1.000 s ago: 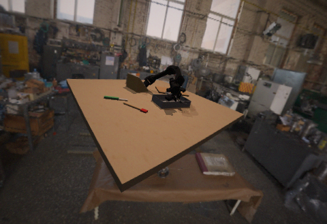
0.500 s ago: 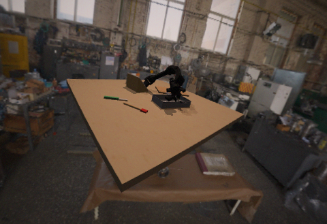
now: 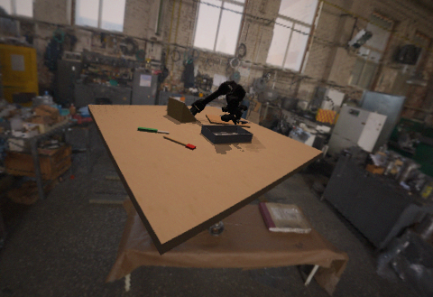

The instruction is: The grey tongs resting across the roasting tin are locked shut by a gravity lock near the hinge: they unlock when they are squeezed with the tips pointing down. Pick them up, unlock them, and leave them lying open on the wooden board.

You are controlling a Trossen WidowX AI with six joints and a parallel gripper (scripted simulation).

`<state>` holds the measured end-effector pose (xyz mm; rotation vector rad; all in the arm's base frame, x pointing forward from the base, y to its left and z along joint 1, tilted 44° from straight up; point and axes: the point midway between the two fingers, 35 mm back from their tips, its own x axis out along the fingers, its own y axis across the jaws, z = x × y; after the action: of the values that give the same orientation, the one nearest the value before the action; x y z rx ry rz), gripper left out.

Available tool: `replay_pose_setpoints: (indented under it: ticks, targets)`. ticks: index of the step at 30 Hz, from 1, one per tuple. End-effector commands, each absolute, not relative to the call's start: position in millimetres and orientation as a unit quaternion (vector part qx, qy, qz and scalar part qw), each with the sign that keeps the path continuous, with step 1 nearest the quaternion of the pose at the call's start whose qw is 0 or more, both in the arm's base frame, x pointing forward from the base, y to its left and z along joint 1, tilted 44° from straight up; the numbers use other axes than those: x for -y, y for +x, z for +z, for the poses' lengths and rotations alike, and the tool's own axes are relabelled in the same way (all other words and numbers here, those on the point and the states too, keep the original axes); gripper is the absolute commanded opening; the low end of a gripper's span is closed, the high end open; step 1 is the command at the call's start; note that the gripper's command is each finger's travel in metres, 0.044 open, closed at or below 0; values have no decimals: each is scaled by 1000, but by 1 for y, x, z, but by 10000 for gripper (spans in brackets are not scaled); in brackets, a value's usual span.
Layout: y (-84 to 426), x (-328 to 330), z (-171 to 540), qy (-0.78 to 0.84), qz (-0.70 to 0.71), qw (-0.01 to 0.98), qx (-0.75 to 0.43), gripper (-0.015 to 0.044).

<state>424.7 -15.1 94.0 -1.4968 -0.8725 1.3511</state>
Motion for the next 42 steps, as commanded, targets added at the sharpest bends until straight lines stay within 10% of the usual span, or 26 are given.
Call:
replay_pose_setpoints:
  ticks: [1,42]
  targets:
    - [424,18,97,-610,546,453,353,-150]
    - [418,-8,134,-658,655,258,267,-150]
